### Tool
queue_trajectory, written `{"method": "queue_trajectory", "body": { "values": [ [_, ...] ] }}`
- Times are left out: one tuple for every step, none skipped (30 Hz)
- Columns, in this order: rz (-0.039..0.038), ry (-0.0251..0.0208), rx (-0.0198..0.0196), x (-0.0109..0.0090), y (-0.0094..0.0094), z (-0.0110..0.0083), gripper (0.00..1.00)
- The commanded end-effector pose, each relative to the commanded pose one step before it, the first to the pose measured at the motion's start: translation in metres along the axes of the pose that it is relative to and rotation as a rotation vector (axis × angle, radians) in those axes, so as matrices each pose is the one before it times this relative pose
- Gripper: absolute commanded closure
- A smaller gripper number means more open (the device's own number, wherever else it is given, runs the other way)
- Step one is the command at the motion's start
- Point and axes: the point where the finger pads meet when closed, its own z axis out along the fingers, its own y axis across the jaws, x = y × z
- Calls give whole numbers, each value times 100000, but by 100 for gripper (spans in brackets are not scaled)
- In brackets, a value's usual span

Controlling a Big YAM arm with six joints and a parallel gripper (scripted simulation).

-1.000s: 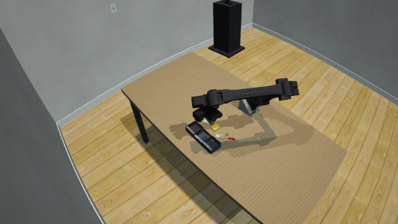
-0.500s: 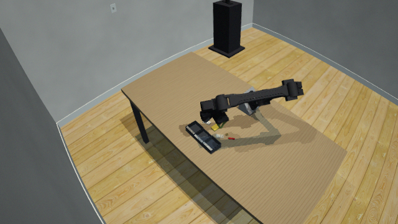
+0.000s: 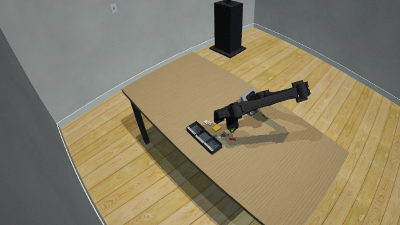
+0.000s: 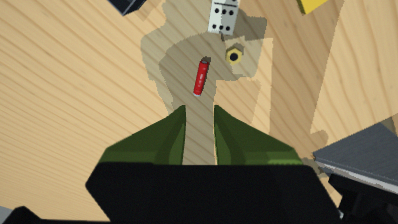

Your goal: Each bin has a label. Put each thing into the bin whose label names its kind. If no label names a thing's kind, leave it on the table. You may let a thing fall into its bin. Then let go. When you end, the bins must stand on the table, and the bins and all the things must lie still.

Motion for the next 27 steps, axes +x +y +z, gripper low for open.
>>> {"method": "queue_trajectory", "body": {
  "values": [
    [14643,-5464,147,1582,478,1416,77],
    [2133,-642,102,116,24,24,77],
    [1129,-416,5,43,60,0,77],
    [-2,0,-4,-12,82,-6,77],
    [-3,-2,-3,-54,78,-15,77],
    [-3,-3,-1,-74,57,-17,77],
    [0,0,0,0,0,0,77],
    [0,0,0,0,0,0,77],
    [1068,558,387,-454,-71,151,77],
    [727,-70,-226,-361,-25,-97,77],
    [200,-392,-462,-212,54,-206,77],
    [191,-359,-423,-194,46,-191,77],
    [273,-307,-391,-178,-2,-171,77],
    [314,-281,-372,-169,-27,-160,77],
    [43,-110,-154,-82,8,-69,77],
    [-55,-42,-37,-44,11,-26,77],
    [-29,-31,-8,-37,-7,-17,77],
    [-17,-6,-20,-28,-8,-12,77],
    [-307,206,252,82,20,103,77],
    [-213,176,217,69,-3,89,77],
    [109,-27,-53,-33,-41,-22,77],
    [65,-111,-144,-72,-51,-64,77],
    [-60,-92,-133,-63,-46,-57,77],
    [0,0,0,0,0,0,77],
    [0,0,0,0,0,0,77],
    [-455,202,252,92,19,102,77],
    [-46,25,-3,-5,-32,-14,77]
  ]
}}
